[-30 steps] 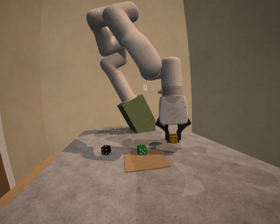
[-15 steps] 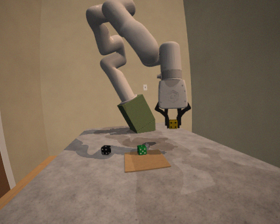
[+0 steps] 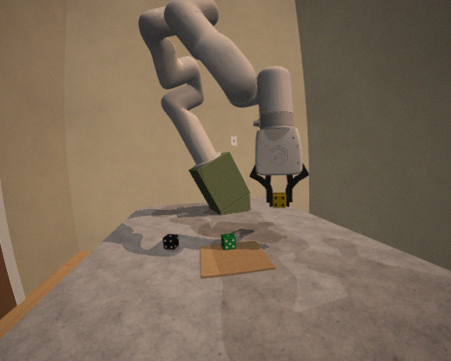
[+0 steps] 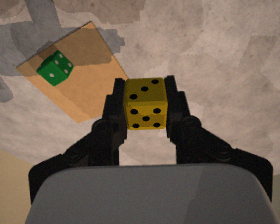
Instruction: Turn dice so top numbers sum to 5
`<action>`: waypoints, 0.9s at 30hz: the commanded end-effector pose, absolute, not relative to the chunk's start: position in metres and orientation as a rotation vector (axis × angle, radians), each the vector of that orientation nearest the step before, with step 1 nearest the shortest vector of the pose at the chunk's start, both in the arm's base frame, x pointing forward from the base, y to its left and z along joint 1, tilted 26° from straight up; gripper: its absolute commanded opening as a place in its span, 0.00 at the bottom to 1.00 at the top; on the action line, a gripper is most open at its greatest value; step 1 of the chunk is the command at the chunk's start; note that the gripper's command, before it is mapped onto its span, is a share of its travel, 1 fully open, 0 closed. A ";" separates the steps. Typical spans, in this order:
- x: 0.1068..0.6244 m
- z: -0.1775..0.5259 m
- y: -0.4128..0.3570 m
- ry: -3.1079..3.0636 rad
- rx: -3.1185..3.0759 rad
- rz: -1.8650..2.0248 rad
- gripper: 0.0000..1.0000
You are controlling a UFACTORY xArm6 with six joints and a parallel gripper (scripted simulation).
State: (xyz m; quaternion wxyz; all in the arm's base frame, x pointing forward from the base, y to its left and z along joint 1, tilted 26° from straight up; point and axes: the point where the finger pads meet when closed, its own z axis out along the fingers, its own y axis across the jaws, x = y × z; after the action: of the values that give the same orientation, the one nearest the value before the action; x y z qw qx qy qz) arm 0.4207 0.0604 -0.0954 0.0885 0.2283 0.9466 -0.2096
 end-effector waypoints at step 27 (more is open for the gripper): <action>0.435 -0.103 0.068 2.007 1.878 -0.386 0.27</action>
State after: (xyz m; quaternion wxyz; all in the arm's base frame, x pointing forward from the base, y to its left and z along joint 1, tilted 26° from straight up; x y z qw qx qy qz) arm 0.4316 0.0662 -0.1028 0.1642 0.6179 0.7537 -0.1522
